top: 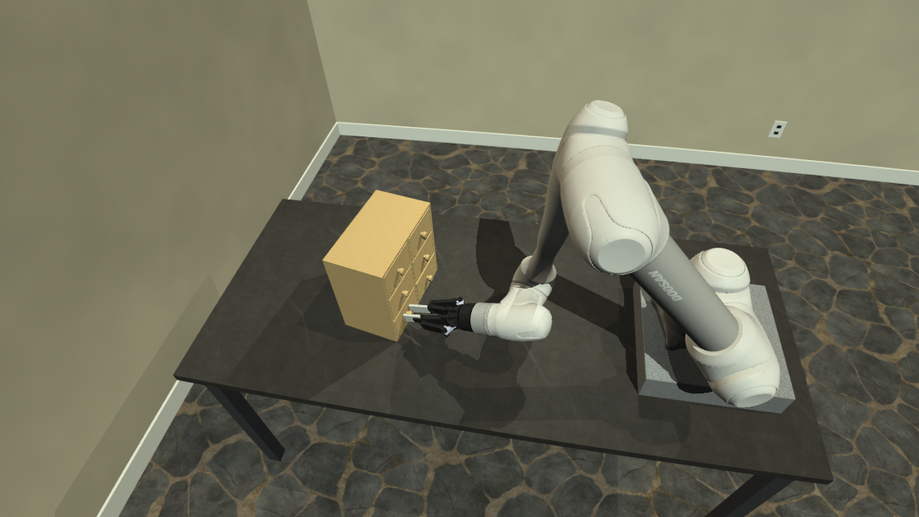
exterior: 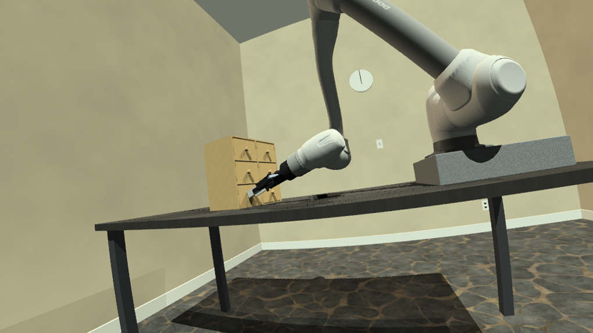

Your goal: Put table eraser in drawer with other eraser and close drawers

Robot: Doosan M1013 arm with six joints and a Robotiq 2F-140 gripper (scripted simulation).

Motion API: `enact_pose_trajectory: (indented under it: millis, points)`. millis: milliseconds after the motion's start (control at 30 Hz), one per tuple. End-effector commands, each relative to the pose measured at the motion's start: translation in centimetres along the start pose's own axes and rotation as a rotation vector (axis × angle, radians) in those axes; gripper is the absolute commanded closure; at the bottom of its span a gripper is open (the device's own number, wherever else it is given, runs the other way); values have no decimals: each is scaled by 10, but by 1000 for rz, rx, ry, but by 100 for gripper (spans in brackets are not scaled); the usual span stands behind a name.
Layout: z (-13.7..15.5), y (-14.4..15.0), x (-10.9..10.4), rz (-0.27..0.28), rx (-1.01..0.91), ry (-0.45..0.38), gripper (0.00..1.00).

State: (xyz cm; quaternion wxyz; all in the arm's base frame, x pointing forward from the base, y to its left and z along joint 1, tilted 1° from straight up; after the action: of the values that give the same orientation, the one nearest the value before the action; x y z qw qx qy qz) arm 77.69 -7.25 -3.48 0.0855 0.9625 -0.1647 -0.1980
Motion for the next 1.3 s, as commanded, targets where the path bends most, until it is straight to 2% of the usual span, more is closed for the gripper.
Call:
enact_pose_trajectory:
  millis: [0,33,1267]
  points:
    - [1,0,3,-3,-4,-3,80]
    - [1,0,3,-3,-4,-3,92]
    - [2,-1,0,-3,-4,-3,92]
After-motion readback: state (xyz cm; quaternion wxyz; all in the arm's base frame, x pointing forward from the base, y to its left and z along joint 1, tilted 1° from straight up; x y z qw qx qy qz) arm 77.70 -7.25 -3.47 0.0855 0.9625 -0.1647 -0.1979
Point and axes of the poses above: the point where the finger pads meet when closed, its own x axis out along the fingers, its own y axis across the jaws, z = x × y, the point moved 1 cm from there along -x, back along the fingers, and after that the axes turned 14 degrees about -x, right-handed, at the moved point
